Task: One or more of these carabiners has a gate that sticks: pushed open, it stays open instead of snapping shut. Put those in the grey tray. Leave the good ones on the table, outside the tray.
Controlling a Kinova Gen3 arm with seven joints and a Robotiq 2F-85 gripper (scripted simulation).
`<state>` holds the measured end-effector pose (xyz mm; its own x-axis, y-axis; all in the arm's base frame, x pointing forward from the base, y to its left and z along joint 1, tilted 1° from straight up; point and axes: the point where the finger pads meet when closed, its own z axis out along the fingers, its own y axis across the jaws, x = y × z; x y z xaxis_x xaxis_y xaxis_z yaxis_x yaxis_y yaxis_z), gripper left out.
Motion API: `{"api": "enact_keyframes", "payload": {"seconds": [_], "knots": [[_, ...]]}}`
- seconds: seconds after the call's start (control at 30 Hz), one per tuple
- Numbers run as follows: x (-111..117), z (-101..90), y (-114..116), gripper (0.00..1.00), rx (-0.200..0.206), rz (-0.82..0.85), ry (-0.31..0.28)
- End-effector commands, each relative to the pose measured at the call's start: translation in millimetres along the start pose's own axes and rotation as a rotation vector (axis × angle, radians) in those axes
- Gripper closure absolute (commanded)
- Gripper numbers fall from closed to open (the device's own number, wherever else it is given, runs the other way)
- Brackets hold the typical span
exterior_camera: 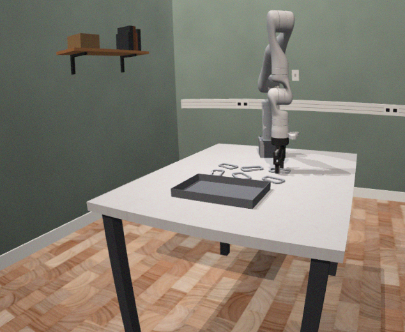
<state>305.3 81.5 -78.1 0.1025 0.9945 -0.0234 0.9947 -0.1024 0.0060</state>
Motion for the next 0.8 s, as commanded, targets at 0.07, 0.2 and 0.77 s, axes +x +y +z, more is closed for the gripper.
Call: {"api": "enact_keyframes", "payload": {"seconds": [0.07, 0.2, 0.77], "knots": [[0.2, -0.3, 0.2, 0.25, -0.001, 0.0, 0.0], [0.2, -0.3, 0.2, 0.25, -0.001, 0.0, 0.0], [0.2, -0.3, 0.2, 0.29, -0.001, 0.0, 0.0]]}}
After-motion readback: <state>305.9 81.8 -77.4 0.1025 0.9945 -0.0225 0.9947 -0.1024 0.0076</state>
